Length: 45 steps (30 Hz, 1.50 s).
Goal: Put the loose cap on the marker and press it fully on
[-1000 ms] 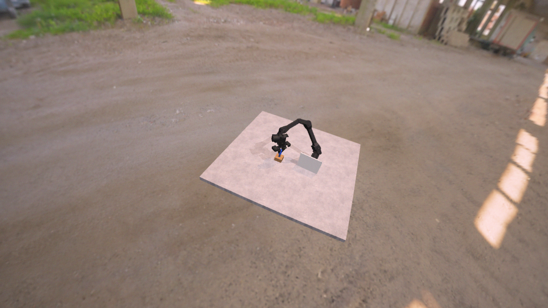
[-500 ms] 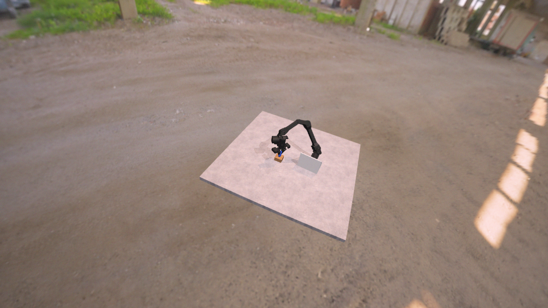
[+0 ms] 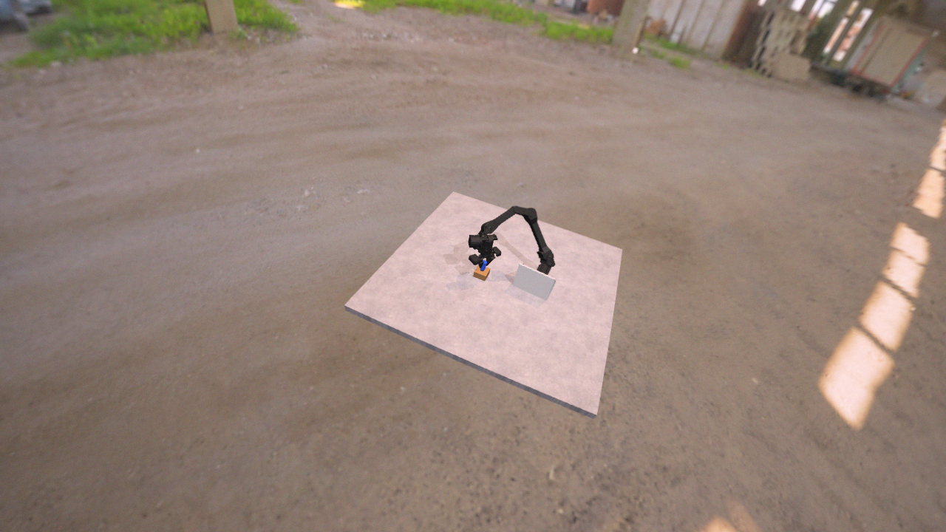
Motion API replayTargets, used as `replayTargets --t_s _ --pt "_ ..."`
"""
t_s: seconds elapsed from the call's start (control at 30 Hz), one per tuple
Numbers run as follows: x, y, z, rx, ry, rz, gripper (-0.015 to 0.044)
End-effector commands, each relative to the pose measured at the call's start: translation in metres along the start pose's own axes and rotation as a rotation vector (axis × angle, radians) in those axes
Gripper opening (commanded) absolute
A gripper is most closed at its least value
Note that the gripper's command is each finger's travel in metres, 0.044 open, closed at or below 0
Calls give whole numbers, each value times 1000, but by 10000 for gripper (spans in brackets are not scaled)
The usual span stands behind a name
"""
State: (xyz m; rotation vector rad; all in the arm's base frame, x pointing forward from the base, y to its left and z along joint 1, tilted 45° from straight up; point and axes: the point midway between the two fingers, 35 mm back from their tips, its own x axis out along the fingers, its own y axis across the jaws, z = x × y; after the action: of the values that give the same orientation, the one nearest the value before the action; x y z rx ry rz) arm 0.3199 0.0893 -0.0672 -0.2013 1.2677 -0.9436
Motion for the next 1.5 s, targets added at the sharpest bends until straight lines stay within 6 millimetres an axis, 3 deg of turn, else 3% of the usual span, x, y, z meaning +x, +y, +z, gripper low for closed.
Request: replayTargets --t_s 0.0,0.2,0.3,0.47,0.6,0.67,0.87,1.17,1.47 --pt "0 0 0 0 0 0 289" --pt "0 0 0 0 0 0 440" --pt "-10 1 1 0 0 1 440" --pt "-73 1 0 -1 2 2 440" --pt "-75 0 -1 -1 2 2 440" --pt "-74 0 -1 -63 2 2 387" --pt "-66 -2 -1 -551 -2 1 230" --pt "-66 -2 -1 -566 -2 1 0" --pt "-65 -2 -1 -566 -2 1 0"
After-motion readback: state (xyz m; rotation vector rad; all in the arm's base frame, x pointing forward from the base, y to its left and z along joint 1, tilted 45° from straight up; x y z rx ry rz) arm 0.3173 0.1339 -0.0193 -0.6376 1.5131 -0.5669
